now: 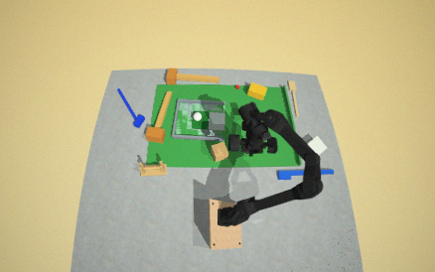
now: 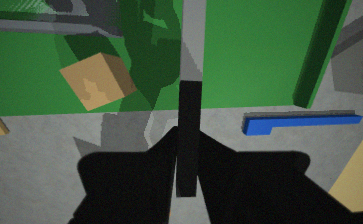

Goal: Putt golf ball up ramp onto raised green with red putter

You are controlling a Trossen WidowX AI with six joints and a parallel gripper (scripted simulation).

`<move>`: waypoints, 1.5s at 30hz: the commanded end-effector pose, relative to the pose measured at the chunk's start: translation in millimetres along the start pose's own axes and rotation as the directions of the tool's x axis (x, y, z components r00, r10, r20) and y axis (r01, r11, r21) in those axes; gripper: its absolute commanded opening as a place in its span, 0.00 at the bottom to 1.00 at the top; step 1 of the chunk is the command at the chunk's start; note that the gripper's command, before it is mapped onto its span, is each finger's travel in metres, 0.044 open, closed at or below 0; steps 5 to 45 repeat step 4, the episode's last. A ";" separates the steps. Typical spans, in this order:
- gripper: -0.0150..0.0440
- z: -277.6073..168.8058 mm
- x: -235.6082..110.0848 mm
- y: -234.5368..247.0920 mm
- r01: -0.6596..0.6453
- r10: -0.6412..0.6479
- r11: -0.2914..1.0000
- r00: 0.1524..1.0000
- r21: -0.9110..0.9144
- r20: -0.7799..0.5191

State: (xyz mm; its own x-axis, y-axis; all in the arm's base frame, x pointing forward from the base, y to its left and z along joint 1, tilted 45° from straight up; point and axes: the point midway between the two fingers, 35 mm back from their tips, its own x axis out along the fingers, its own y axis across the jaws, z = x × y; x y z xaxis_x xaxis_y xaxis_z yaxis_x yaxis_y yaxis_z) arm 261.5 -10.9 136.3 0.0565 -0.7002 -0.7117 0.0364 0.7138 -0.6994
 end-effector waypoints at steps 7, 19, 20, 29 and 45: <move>0.25 0.5 -0.1 0.4 -0.001 0.001 1.000 1.000 -0.003 0.003; 0.25 0.5 -0.1 0.4 -0.001 0.001 1.000 1.000 -0.003 0.003; 0.25 0.5 -0.1 0.4 -0.001 0.001 1.000 1.000 -0.003 0.003; 0.25 0.5 -0.1 0.4 -0.001 0.001 1.000 1.000 -0.003 0.003; 0.25 0.5 -0.1 0.4 -0.001 0.001 1.000 1.000 -0.003 0.003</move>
